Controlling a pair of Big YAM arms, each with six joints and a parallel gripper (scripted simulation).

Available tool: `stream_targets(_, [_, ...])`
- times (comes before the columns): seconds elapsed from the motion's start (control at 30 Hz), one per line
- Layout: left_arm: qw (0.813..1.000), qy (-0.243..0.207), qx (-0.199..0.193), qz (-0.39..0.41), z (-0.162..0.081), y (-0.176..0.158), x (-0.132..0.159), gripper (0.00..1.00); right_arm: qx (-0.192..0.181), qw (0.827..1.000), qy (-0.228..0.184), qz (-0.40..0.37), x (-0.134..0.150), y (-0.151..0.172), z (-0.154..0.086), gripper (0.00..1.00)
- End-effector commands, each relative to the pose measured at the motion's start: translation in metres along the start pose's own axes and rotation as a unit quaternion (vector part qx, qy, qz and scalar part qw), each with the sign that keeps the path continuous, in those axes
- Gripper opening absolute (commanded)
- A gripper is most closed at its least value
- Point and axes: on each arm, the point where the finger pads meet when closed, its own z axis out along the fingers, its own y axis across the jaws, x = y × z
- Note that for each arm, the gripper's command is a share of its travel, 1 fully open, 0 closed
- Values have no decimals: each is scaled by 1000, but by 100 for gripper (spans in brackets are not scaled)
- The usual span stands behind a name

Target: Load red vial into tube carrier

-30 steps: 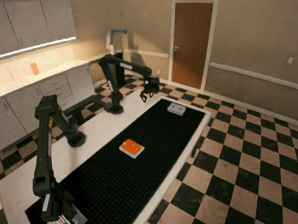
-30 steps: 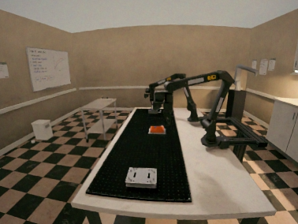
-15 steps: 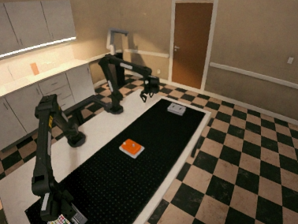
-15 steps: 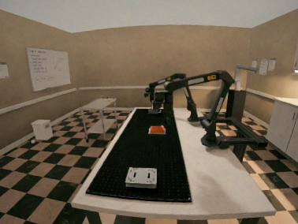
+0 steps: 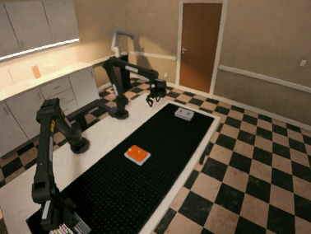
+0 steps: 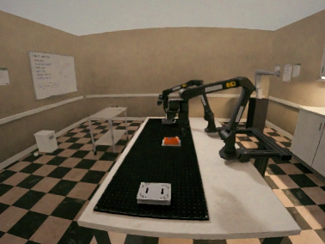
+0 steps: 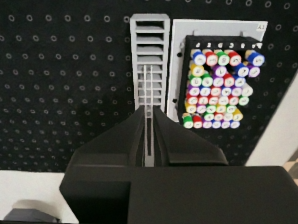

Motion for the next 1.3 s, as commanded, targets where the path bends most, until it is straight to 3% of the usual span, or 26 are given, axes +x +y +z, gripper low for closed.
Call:
stream_targets(0.0, [1000,-16,-3,5,-17,5,-20,100,17,1000,-26,0,-16,-10,-31,8])
stream_targets(0.23, [1000,-16,-3,5,-17,5,-20,100,12,1000,-19,0,-14,-8,-27,8])
stream_targets(0.33, [1000,-16,-3,5,-17,5,-20,100,19,999,-28,0,-16,-10,-40,8])
stream_targets(0.57, [1000,-16,-3,5,-17,5,-20,100,12,1000,-19,0,-12,-7,-36,8])
stream_targets(0.7, [1000,-16,-3,5,-17,5,-20,100,18,999,-27,0,-15,-10,-46,8])
stream_targets(0.8, [1000,-16,-3,5,-17,5,-20,100,13,1000,-20,0,-14,-9,-37,8])
stream_targets(1.03, [1000,-16,-3,5,-17,5,-20,100,19,999,-28,0,-15,-10,-53,8])
stream_targets(1.1, [1000,-16,-3,5,-17,5,-20,100,16,1000,-25,0,-15,-11,-50,8])
stream_targets(1.13, [1000,-16,-3,5,-17,5,-20,100,11,1000,-16,0,-10,-6,-38,8])
stream_targets(1.27, [1000,-16,-3,5,-17,5,-20,100,11,1000,-16,0,-10,-6,-37,8])
